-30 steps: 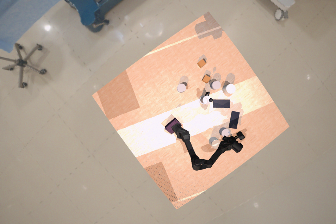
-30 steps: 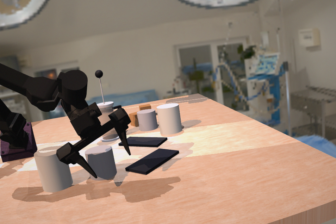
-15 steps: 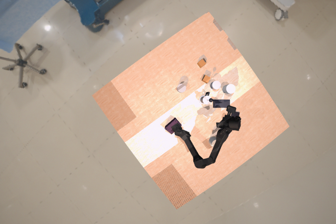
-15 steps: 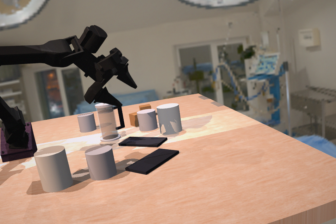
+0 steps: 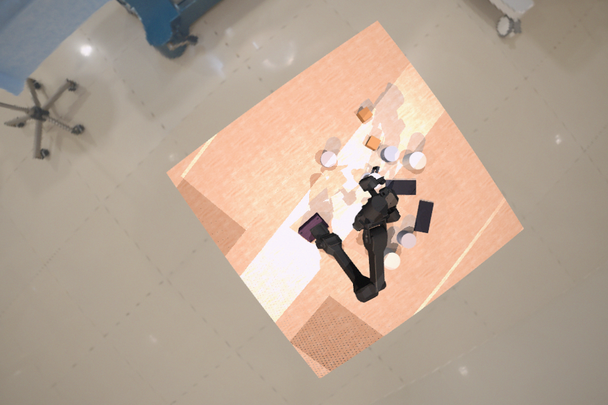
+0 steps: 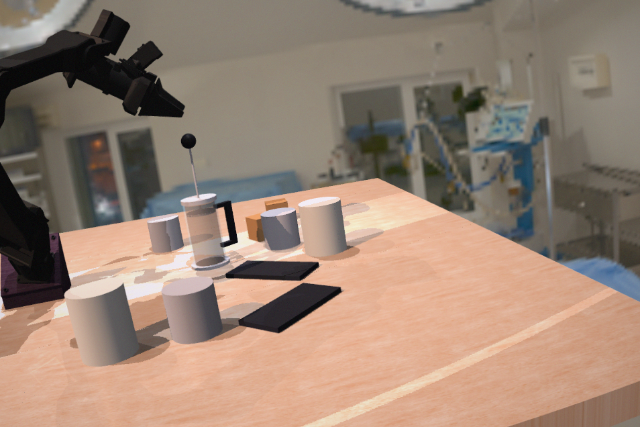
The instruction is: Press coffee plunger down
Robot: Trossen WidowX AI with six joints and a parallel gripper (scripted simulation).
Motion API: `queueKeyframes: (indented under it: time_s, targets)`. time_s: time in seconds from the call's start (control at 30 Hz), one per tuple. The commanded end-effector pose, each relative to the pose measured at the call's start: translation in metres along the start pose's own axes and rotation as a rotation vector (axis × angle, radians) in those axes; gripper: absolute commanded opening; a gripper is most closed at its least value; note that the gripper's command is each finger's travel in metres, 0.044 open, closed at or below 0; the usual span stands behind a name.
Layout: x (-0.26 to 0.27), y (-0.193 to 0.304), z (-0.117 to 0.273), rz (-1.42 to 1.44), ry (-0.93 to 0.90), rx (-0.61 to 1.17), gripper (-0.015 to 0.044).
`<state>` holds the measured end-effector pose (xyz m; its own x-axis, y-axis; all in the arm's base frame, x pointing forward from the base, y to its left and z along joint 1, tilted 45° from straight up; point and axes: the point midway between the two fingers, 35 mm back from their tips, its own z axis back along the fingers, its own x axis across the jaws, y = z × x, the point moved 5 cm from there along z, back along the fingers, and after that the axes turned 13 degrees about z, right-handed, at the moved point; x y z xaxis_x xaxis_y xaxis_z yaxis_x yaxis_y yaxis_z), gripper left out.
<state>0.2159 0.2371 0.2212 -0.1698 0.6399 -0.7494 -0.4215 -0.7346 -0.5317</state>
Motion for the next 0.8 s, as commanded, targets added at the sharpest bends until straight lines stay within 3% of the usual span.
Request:
queueKeyframes:
  time_s: [0.0, 0.4, 0.77]
  targets:
    - [0.022, 0.0, 0.035, 0.148, -0.014, -0.078, 0.044]
    - [0.028, 0.048, 0.002, 0.149, -0.005, -0.082, 0.044]
    - [0.028, 0.047, -0.007, 0.148, -0.006, -0.079, 0.044]
